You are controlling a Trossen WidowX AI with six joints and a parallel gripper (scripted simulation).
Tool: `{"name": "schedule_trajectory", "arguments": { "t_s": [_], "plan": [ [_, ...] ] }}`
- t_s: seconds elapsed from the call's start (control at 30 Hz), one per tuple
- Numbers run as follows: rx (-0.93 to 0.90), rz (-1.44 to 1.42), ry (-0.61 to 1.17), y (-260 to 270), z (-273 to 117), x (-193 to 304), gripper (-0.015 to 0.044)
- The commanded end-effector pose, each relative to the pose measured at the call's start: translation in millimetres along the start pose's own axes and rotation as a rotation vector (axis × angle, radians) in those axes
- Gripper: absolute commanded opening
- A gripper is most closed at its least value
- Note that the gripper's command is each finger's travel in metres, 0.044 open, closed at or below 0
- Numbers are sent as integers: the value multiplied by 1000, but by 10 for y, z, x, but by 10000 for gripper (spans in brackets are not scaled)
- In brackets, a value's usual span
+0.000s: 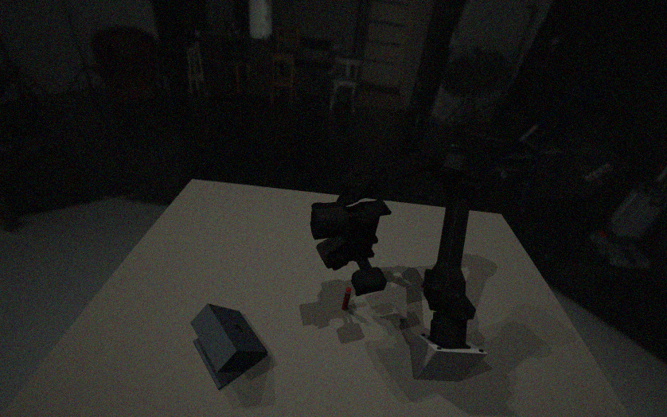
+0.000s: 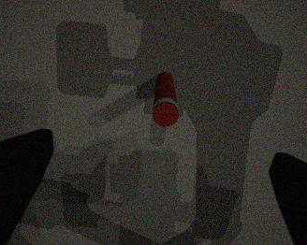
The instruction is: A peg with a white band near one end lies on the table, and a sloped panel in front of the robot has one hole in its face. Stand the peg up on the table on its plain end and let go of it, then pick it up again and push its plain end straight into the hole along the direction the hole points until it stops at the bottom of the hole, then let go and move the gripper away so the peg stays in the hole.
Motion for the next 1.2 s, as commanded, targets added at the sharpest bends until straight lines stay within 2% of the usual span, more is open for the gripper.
{"name": "schedule_trajectory", "arguments": {
  "t_s": [0.0, 1.17],
  "plan": [
    [7, 34, 2, -3, 1, 0, 440],
    [6, 927, -1, -4, 58, -2, 440]
  ]
}}
Point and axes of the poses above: the point midway between the two fingers, 35 mm back from their tips, its own z axis out along the fingers, its own y axis across the jaws, x = y × z, the point moved 7 cm from there along -z, back along the fingers, and after that the axes turned 5 degrees about z, right-handed, at the moved point
